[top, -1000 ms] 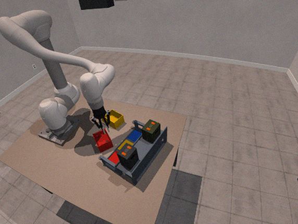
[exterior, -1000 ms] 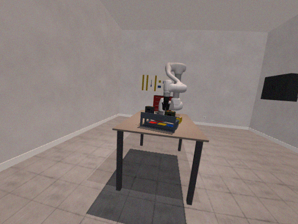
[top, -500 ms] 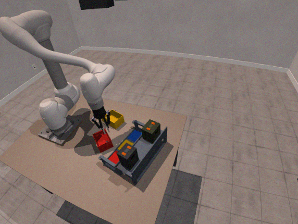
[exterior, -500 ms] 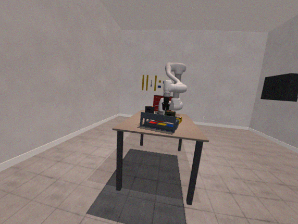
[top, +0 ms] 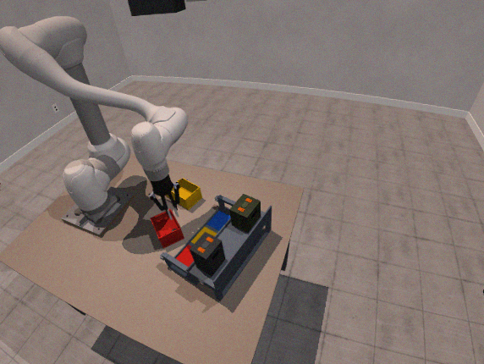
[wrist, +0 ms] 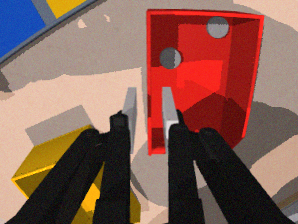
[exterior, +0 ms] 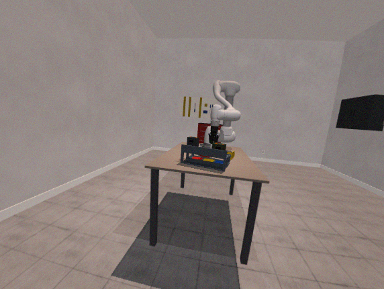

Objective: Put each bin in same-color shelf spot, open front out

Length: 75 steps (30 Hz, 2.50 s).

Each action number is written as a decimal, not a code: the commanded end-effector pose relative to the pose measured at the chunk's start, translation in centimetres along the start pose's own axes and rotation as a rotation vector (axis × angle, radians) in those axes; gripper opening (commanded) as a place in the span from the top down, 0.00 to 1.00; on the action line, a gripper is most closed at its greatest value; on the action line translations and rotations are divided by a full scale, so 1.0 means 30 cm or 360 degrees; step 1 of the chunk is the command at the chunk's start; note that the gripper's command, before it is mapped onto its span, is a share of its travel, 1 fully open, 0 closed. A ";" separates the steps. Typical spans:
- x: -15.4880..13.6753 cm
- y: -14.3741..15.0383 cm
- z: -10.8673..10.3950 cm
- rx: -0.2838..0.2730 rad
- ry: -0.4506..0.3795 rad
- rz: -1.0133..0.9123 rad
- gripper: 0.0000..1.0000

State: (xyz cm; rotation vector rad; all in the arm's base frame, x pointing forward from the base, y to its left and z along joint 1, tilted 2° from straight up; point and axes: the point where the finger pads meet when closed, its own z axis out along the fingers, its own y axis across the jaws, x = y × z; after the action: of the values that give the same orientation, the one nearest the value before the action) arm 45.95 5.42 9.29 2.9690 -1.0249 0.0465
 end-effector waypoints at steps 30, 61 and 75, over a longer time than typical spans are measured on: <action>0.000 0.000 0.095 0.0000 0.0000 0.0000 0.76; 0.000 0.000 0.098 0.0000 0.0000 0.0000 0.90; 0.000 0.000 0.098 0.0000 0.0000 0.0000 0.90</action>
State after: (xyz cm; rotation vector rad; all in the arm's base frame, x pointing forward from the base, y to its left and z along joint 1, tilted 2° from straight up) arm 46.04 5.39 6.35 2.9691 -1.0249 0.0466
